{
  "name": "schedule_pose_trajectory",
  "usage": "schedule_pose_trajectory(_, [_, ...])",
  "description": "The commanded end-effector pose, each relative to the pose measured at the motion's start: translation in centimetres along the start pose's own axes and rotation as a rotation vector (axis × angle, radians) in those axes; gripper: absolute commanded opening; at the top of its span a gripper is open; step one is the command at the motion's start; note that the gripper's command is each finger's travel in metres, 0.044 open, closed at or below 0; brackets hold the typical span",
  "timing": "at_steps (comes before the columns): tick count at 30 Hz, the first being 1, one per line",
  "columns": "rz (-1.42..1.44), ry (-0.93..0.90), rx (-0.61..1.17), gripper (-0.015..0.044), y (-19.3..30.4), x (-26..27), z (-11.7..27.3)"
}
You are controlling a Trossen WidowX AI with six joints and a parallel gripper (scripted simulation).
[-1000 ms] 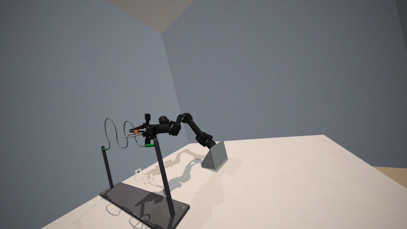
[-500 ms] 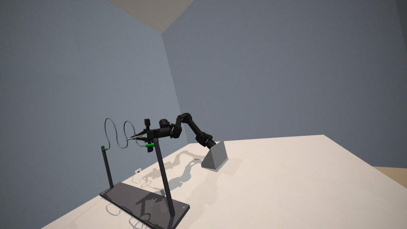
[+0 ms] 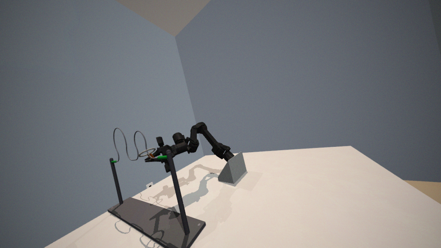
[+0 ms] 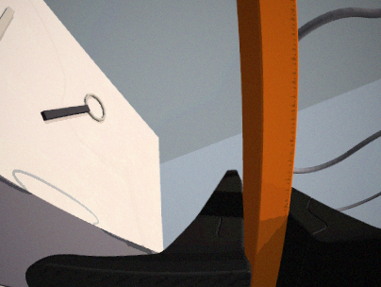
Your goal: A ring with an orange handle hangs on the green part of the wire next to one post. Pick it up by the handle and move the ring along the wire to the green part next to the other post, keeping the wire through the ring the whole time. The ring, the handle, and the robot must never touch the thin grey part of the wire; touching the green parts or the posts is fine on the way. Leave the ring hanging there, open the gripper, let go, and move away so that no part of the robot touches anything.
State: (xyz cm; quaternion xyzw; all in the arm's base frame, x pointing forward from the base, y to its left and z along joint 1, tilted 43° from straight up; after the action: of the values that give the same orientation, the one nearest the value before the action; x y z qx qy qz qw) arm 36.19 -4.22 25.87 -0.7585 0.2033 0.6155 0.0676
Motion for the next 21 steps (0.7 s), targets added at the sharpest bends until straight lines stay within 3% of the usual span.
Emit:
schedule_pose_trajectory(1, [-0.074, -0.044, -0.017, -0.015, 0.3, 1.4, -0.1])
schedule_pose_trajectory(21, [-0.52, -0.253, 0.047, -0.015, -0.4, 8.5, 1.4])
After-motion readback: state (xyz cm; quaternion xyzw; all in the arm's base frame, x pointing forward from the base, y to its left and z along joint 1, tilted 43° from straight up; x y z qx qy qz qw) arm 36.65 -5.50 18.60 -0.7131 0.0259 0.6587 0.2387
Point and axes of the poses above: the point midway between the two fingers, 35 mm back from their tips, its own z axis back along the fingers, its own x axis across the jaws, y = z × x, the point moved 2 cm from there along z, back along the fingers, and after that the axes turned 12 degrees about -z, right-handed, at the moved point
